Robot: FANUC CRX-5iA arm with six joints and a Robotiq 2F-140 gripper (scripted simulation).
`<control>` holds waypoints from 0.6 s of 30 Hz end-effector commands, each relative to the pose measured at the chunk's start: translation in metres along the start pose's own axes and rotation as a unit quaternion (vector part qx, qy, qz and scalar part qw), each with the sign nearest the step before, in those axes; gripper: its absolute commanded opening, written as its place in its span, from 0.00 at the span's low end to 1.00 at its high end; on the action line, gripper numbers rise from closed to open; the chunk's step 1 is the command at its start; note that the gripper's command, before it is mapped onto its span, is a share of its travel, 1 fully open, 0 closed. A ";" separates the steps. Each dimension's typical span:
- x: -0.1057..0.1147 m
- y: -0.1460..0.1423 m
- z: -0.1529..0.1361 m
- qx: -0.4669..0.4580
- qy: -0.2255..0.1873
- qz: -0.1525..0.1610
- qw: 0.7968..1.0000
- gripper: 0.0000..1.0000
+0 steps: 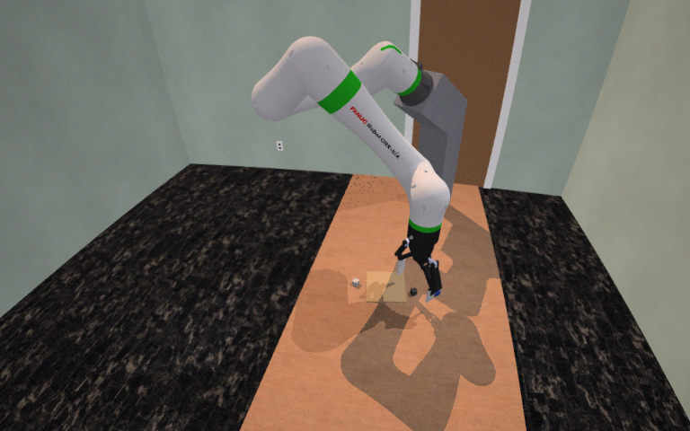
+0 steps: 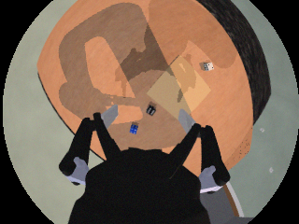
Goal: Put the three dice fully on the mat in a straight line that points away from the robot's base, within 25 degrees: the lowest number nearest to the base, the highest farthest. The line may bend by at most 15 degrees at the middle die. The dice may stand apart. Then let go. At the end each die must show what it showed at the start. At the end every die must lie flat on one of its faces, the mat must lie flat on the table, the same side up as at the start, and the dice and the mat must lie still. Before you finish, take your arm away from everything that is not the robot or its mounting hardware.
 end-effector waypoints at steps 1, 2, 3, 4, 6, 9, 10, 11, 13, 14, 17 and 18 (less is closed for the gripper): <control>0.000 0.000 0.000 0.000 0.000 0.000 1.000 1.00; 0.000 0.000 0.000 0.000 0.000 0.000 1.000 1.00; 0.000 0.000 0.000 0.000 0.000 0.000 1.000 1.00; 0.000 0.000 0.000 0.000 0.000 0.000 1.000 1.00; 0.000 0.000 0.000 0.000 0.000 0.000 1.000 1.00; 0.000 -0.001 -0.001 0.000 0.000 0.000 1.000 1.00; 0.000 -0.002 -0.002 0.000 0.000 0.000 1.000 1.00; 0.000 -0.004 -0.004 0.000 0.000 0.000 1.000 1.00; 0.000 -0.008 -0.010 0.000 0.000 0.000 1.000 1.00; 0.000 -0.011 -0.014 0.000 0.000 0.000 1.000 1.00; 0.000 -0.022 -0.027 0.000 0.000 0.000 1.000 1.00; 0.000 -0.026 -0.032 0.000 0.000 0.000 1.000 1.00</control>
Point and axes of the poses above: the point where the finger pads meet when closed, its own x axis back along the fingers, its own y axis across the jaws, z = x × y, the point moved 4 cm from there along x, back along the fingers, and after that the axes turned 3 degrees about x, right-handed, at the moved point
